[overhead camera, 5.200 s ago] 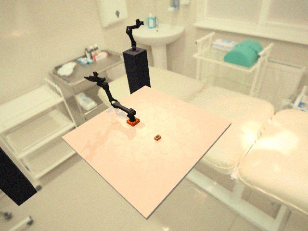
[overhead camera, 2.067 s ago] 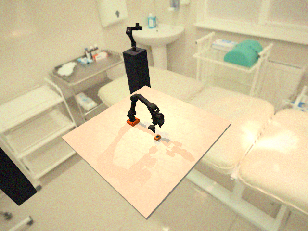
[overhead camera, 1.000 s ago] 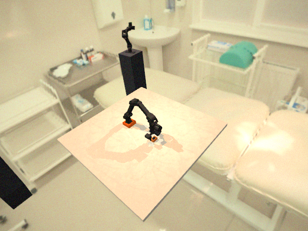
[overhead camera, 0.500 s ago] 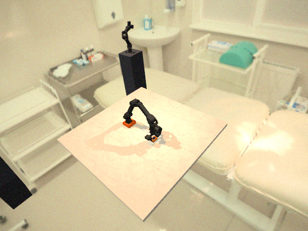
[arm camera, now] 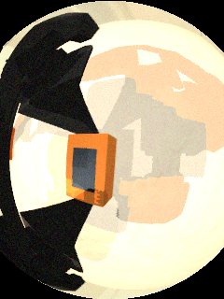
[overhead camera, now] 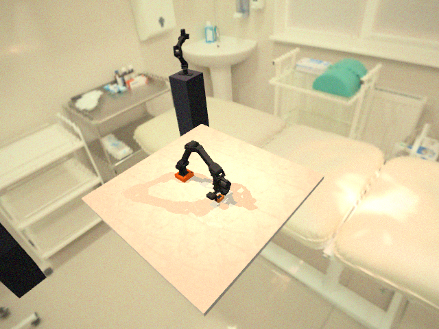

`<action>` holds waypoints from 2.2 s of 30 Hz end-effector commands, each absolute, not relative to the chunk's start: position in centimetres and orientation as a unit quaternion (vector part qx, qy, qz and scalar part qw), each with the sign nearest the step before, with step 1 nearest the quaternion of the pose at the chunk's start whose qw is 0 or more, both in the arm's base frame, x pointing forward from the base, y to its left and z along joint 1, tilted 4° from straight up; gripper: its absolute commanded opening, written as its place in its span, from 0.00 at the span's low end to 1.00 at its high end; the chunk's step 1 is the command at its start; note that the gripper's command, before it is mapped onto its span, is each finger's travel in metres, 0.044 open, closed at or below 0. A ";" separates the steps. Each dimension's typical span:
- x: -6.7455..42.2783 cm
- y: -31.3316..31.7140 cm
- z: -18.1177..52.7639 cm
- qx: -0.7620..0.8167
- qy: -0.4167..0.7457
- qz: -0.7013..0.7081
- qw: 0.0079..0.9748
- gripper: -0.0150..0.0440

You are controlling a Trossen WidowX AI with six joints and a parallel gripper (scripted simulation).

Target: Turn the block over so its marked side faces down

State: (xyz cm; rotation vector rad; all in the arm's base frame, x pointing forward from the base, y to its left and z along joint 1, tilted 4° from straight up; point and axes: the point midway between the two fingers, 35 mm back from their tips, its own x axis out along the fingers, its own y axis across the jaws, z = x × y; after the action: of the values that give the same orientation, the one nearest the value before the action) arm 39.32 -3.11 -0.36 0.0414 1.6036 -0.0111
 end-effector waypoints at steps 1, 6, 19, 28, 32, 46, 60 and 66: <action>39.3 -3.1 -0.4 0.021 0.719 -0.006 0.695 0.59; 39.3 -3.1 -0.4 0.021 0.719 -0.006 0.695 0.53; 39.5 -3.2 2.4 0.021 0.706 -0.006 0.708 0.25; 39.8 -3.2 1.8 0.021 0.659 -0.008 0.752 0.25; 39.8 -3.2 1.6 0.021 0.637 -0.009 0.770 0.25; 39.5 -3.2 1.5 0.020 0.557 -0.010 0.830 0.25; 38.8 -3.1 1.8 0.018 0.486 -0.012 0.874 0.25; 39.5 -3.2 0.5 0.018 0.451 -0.013 0.892 0.25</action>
State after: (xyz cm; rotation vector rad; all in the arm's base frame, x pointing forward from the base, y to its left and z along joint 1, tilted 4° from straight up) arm 39.56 -3.25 1.32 0.0309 0.9590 -0.0274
